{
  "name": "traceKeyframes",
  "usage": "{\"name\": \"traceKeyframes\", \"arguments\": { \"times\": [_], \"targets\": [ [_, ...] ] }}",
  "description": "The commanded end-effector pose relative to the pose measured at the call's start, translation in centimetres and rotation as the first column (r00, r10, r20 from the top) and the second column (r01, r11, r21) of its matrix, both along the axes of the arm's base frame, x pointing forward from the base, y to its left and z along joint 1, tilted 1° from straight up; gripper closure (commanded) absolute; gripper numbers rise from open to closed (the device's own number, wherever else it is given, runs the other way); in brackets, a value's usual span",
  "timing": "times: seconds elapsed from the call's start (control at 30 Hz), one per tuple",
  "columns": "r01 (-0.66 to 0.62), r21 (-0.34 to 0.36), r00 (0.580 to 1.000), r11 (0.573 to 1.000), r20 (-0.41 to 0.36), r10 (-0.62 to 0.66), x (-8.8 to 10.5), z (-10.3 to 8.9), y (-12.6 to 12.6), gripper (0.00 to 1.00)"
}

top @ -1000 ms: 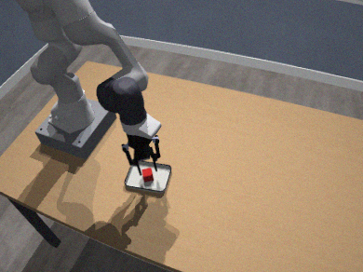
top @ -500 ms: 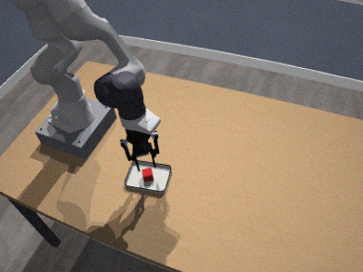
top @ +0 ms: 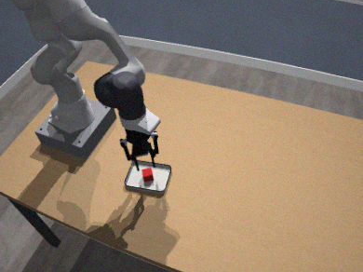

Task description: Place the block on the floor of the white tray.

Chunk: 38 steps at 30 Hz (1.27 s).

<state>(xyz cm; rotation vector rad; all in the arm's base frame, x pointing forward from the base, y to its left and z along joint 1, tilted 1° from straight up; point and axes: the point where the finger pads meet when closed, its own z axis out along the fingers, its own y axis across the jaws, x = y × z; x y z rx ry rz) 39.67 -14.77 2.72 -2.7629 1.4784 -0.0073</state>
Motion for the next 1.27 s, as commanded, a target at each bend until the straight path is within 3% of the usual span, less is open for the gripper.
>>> {"name": "traceKeyframes", "arguments": {
  "times": [0.0,0.47,0.53,0.6,0.67,0.73,0.77,0.9,1.23],
  "targets": [
    [0.009,0.0,1.0,1.0,0.0,-0.009,0.0,0.1,0.0,0.57],
    [0.009,-0.001,1.0,1.0,0.0,-0.009,-0.5,0.1,-0.3,0.57],
    [0.01,-0.001,1.0,1.0,0.0,-0.01,-3.0,0.1,-1.5,0.57],
    [0.009,-0.001,1.0,1.0,0.0,-0.009,-8.2,0.0,-3.8,0.57],
    [0.01,-0.001,1.0,1.0,0.0,-0.01,-11.7,-0.2,-5.3,0.57],
    [0.01,-0.001,1.0,1.0,0.0,-0.01,-11.7,-0.2,-5.3,0.57],
    [0.009,0.0,1.0,1.0,0.0,-0.009,-16.0,-0.2,-7.2,0.57],
    [0.009,0.0,1.0,1.0,0.0,-0.009,-21.7,-0.1,-10.0,0.57],
    [0.009,0.0,1.0,1.0,0.0,-0.009,-21.8,-0.1,-10.0,0.57]
  ]
}}
